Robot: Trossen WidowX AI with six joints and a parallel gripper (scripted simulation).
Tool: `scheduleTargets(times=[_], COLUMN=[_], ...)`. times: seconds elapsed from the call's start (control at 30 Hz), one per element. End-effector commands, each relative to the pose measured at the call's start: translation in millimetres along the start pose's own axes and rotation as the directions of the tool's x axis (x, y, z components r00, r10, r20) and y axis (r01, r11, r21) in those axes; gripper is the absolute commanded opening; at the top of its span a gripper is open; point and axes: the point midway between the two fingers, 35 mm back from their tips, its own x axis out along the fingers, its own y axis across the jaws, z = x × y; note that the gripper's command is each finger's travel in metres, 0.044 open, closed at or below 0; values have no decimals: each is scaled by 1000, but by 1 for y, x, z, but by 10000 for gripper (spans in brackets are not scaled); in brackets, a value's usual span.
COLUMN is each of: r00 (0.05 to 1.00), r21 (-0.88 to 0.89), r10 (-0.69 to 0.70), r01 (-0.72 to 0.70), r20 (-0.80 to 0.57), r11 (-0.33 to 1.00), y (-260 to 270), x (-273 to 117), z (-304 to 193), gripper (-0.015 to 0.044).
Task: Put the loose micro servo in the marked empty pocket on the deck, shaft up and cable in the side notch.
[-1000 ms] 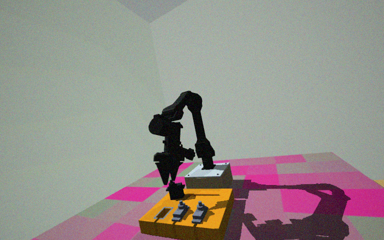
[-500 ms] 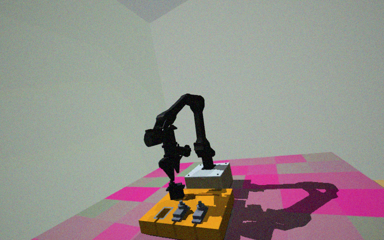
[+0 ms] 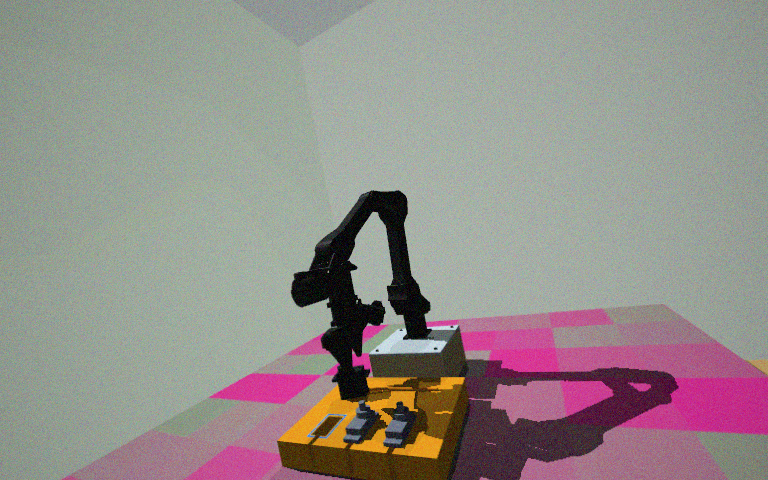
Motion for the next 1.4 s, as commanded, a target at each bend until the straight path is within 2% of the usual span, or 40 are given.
scheduleTargets(times=[0.0,0.3,0.7,0.9,1.0,1.2,1.37], r00=[1000,1000,1000,1000,1000,1000,1000], r21=[-6,-6,-6,-6,-6,-6,-6], r10=[1,1,1,1,1,2,2], r01=[-1,-1,-1,-1,-1,-2,-2], r20=[6,6,6,6,6,6,6], r11=[1000,1000,1000,1000,1000,1000,1000], y=[0,1,1,1,0,6,9], x=[7,19,19,19,14,-9,-11], z=[1,1,1,1,1,5,6], gripper=[440,440,125,85,6,0,0])
